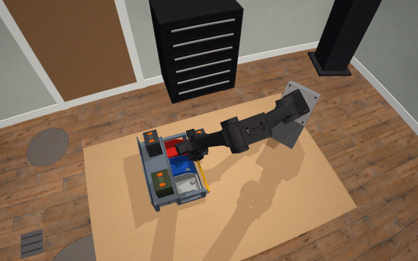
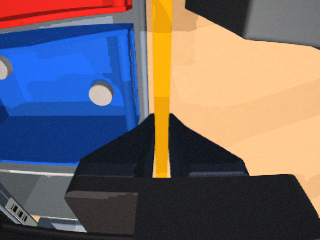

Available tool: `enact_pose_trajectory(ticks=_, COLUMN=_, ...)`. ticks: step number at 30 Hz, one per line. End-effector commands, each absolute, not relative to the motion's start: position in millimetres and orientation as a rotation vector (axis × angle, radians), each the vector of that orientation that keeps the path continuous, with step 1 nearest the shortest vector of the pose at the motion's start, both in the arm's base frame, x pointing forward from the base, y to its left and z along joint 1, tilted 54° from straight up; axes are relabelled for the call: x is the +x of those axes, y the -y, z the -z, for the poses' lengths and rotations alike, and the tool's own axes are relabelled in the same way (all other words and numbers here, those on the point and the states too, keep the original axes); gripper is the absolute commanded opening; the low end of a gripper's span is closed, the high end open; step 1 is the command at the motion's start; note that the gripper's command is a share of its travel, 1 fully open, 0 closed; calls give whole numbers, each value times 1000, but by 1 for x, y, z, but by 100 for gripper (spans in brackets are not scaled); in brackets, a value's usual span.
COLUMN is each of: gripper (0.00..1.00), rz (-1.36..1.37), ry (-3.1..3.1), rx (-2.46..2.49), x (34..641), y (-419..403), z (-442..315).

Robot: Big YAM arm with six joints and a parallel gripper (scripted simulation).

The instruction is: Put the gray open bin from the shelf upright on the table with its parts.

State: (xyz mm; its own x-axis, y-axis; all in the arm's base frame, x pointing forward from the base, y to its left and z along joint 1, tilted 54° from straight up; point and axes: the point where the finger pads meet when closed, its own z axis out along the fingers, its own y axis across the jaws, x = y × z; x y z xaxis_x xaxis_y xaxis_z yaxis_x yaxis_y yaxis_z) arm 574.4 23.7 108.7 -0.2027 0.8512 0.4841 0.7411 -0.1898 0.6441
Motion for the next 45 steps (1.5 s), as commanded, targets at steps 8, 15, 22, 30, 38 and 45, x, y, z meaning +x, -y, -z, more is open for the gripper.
enact_pose_trajectory(ticks=8, gripper=0, rz=-1350, ry=-1874, rx=1897, x=564, y=1, z=-130)
enact_pose_trajectory(ticks=15, gripper=0, rz=-1350, ry=-1874, rx=1897, x=559, y=5, z=-135)
enact_pose_trajectory(ticks=22, gripper=0, rz=-1350, ry=-1874, rx=1897, x=555, y=7, z=-138)
enact_pose_trajectory(ticks=30, gripper=0, rz=-1350, ry=-1874, rx=1896, x=548, y=12, z=-144)
enact_pose_trajectory(ticks=38, gripper=0, rz=-1350, ry=-1875, rx=1897, x=543, y=15, z=-148)
enact_pose_trajectory(ticks=45, gripper=0, rz=-1351, ry=-1874, rx=1894, x=539, y=19, z=-154)
